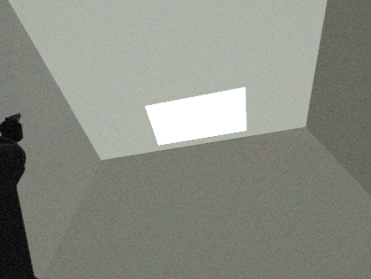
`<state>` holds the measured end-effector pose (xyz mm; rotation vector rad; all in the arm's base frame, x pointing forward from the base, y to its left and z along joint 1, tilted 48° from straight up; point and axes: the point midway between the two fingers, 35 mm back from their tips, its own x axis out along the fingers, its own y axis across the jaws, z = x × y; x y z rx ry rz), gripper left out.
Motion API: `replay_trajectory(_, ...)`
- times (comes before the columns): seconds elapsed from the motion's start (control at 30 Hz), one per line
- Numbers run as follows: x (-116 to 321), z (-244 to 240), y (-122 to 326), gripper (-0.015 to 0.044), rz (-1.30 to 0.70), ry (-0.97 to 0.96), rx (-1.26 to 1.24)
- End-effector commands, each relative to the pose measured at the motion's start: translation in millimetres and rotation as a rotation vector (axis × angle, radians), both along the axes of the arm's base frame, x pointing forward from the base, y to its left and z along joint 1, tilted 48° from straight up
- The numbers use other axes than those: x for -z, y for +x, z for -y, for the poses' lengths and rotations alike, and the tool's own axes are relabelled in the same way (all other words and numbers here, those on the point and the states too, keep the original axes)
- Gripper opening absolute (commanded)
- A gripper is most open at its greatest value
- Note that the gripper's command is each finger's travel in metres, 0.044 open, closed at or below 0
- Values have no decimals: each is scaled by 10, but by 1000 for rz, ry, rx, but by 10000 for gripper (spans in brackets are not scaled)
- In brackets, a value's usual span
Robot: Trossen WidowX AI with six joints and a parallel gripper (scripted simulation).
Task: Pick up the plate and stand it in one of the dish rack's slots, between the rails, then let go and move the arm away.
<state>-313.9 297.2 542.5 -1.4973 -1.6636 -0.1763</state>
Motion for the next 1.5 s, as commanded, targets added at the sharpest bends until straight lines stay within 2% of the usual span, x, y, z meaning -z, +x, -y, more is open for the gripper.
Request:
replay_trajectory(0.0,3,-10,3,400,4,-2,4)
replay_trajectory(0.63,441,-1051,546,400,441,-214,416)
replay_trajectory(1.47,1135,-2053,1856,400,981,-596,854)
